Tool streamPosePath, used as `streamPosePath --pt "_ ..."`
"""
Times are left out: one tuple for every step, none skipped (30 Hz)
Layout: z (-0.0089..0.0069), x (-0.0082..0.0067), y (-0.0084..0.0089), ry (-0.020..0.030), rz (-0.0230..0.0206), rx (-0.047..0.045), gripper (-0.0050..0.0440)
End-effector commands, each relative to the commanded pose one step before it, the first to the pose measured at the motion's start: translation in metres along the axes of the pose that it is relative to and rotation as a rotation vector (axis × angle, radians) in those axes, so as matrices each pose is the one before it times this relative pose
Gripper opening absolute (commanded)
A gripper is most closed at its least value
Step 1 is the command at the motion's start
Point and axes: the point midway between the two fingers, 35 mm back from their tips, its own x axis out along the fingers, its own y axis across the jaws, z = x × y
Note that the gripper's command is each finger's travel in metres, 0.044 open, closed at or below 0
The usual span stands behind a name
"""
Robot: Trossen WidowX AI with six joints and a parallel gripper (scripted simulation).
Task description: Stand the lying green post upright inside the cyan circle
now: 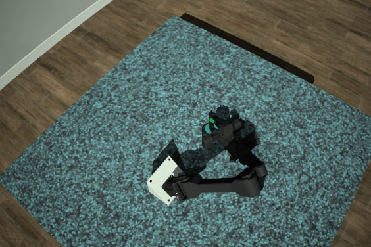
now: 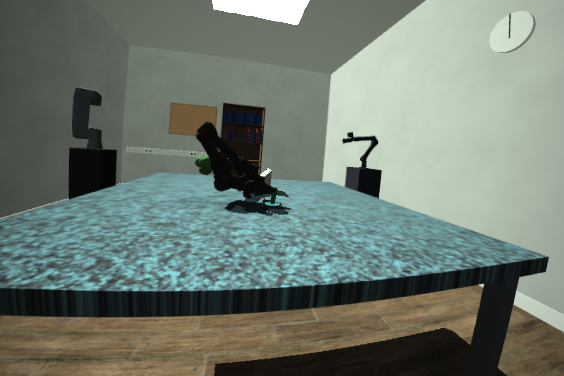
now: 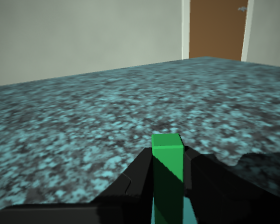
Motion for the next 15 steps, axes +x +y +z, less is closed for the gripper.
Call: streamPosePath --pt "0.00404 -0.00238 -0.00835 -0.00726 -0.02056 -0.02796 0.0022" --pt "0.00033 -0.00041 -0.00039 0.00030 -0.00165 -0.00117 0.0022" --pt "-0.00056 0.00004 0.00256 0.00301 0.00439 0.00822 0.0022" --pt "0.00000 0.00000 0.00000 0.00000 0.00000 0.00000 0.0022" --pt "0.00000 0.00000 0.00000 0.00000 0.00000 0.00000 0.0022" --pt "0.00000 0.00000 0.00000 0.00000 0.00000 0.00000 0.0022" --pt "0.00000 0.00000 0.00000 0.00000 0.00000 0.00000 0.0022" --pt "0.00000 0.00000 0.00000 0.00000 0.00000 0.00000 0.0022" --pt "0.00000 0.00000 0.00000 0.00000 0.00000 0.00000 0.0022" --pt "0.00000 0.00000 0.00000 0.00000 0.00000 0.00000 0.0022" --pt "0.00000 0.00000 0.00000 0.00000 0.00000 0.00000 0.0047" --pt "0.00000 0.00000 0.00000 0.00000 0.00000 0.00000 0.0070" --pt "0.00000 0.00000 0.00000 0.00000 0.00000 0.00000 0.0095" --pt "0.00000 0.00000 0.00000 0.00000 0.00000 0.00000 0.0119" --pt "0.00000 0.00000 0.00000 0.00000 0.00000 0.00000 0.0142"
